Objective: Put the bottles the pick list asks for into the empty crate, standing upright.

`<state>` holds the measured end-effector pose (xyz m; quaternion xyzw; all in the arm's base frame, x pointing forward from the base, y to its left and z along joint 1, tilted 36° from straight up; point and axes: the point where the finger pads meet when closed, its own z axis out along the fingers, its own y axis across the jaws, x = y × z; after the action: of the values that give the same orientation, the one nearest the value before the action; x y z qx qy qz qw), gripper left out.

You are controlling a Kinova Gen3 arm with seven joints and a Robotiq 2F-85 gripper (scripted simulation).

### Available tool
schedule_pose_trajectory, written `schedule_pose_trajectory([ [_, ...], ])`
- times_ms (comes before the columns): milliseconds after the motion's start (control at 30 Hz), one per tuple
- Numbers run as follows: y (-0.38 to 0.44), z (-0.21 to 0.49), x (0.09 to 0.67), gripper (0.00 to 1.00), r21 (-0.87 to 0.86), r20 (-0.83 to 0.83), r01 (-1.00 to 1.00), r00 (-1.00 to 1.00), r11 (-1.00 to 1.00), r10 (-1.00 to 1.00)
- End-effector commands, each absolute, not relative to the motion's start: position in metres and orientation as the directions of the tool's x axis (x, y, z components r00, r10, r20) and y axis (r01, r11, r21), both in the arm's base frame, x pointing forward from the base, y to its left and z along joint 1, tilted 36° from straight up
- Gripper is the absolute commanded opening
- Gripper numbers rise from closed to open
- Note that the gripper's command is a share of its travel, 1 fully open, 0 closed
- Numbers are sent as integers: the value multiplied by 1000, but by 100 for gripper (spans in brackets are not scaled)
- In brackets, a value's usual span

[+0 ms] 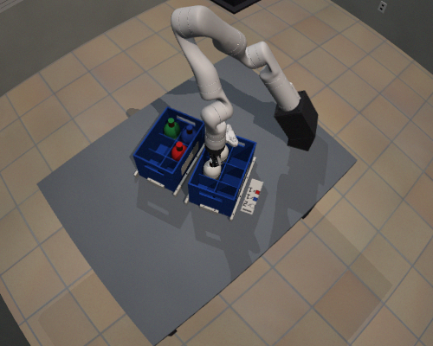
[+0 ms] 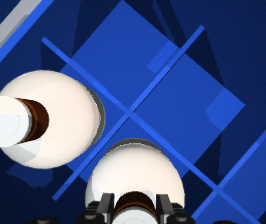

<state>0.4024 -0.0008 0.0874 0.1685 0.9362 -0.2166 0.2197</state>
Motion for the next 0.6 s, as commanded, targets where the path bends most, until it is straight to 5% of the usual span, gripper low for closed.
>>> schedule_pose_trajectory([
  [0,0,88,403,10,-331,-485,410,-846,850,220],
  [67,0,88,403,10,-331,-485,410,-846,850,220],
  [100,-2,85,404,67,-331,-485,410,-846,850,220],
  [567,-2,85,404,67,-331,-485,410,-846,850,220],
])
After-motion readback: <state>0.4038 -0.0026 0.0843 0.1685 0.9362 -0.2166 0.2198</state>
